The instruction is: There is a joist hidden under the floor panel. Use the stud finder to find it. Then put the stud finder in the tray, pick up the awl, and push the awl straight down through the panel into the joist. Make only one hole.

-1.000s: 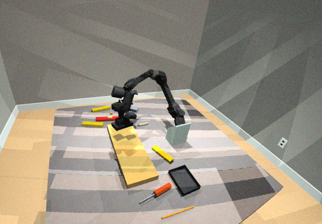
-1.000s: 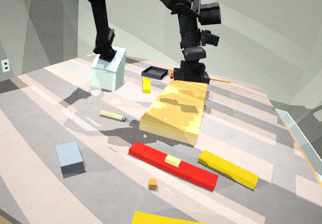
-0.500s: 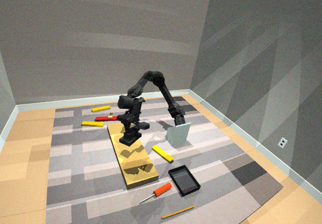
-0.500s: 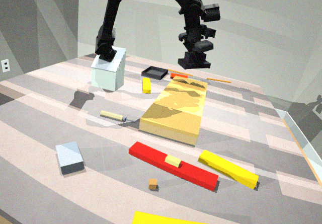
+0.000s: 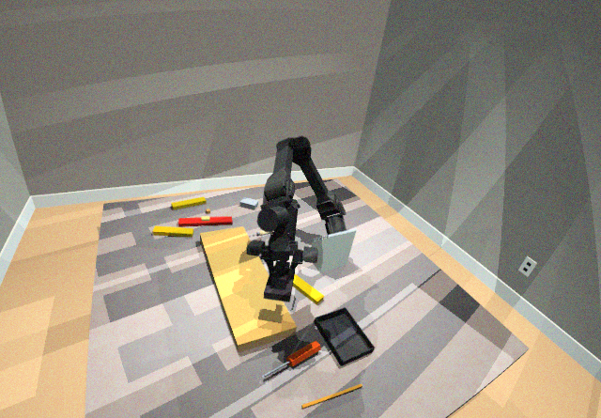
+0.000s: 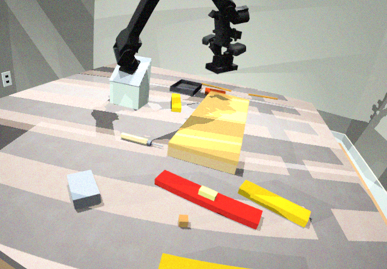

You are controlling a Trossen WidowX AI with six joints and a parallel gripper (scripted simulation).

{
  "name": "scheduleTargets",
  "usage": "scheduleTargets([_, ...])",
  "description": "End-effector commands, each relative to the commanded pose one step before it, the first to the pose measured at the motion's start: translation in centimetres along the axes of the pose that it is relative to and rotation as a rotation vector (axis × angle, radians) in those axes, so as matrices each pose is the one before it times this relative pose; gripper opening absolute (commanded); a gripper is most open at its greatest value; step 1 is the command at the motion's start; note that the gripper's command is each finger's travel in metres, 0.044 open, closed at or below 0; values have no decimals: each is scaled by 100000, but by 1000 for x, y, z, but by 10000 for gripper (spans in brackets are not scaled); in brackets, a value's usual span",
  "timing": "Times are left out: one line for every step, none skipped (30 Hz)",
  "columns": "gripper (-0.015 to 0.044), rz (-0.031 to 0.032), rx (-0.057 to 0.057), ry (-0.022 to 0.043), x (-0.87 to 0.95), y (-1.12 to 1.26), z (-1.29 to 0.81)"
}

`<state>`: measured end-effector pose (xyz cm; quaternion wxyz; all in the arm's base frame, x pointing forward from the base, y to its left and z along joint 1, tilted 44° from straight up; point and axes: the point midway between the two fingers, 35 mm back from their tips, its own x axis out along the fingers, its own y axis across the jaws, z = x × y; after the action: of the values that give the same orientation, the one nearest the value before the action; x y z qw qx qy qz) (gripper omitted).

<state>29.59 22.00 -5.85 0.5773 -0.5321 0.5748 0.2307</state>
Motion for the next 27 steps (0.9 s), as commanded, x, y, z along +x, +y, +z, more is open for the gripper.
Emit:
scheduleTargets([0,2374,-7958,-129,687,3044,1146])
scheduleTargets([0,676,-2203,327,282,870,256])
scheduleTargets([0,662,-2195,350,289,866,250])
scheduleTargets([0,647,-2188,372,296,861,245])
scheduleTargets([0,633,-2180,395,303,856,240])
scheduleTargets([0,618,-2172,418,310,851,234])
scheduleTargets([0,604,-2163,441,317,845,229])
scheduleTargets([0,590,-2154,464,325,840,223])
scheduleTargets([0,576,-2144,488,332,834,217])
scheduleTargets([0,563,-2134,511,339,828,212])
scheduleTargets([0,549,-2124,534,346,822,206])
scheduleTargets([0,535,-2113,557,354,816,200])
scheduleTargets([0,522,-2102,580,361,809,194])
scheduleTargets([0,509,-2090,603,368,803,187])
scheduleTargets([0,496,-2078,627,375,796,181])
scheduleTargets([0,483,-2066,650,382,789,175])
scheduleTargets([0,470,-2053,673,390,782,168])
scheduleTargets([0,457,-2040,696,397,775,162])
scheduleTargets([0,444,-2027,719,404,767,155])
scheduleTargets([0,432,-2013,742,411,759,149])
scheduleTargets([0,419,-1998,765,418,752,142])
scheduleTargets([0,407,-1984,788,425,744,135])
scheduleTargets([0,259,-1284,526,281,480,86])
scheduleTargets([0,178,-894,373,198,333,59])
scheduleTargets([0,111,-565,239,126,210,37])
scheduleTargets([0,-1,-1,0,43,-5,-7])
scheduleTargets([0,-2,-1,1,87,-10,-15])
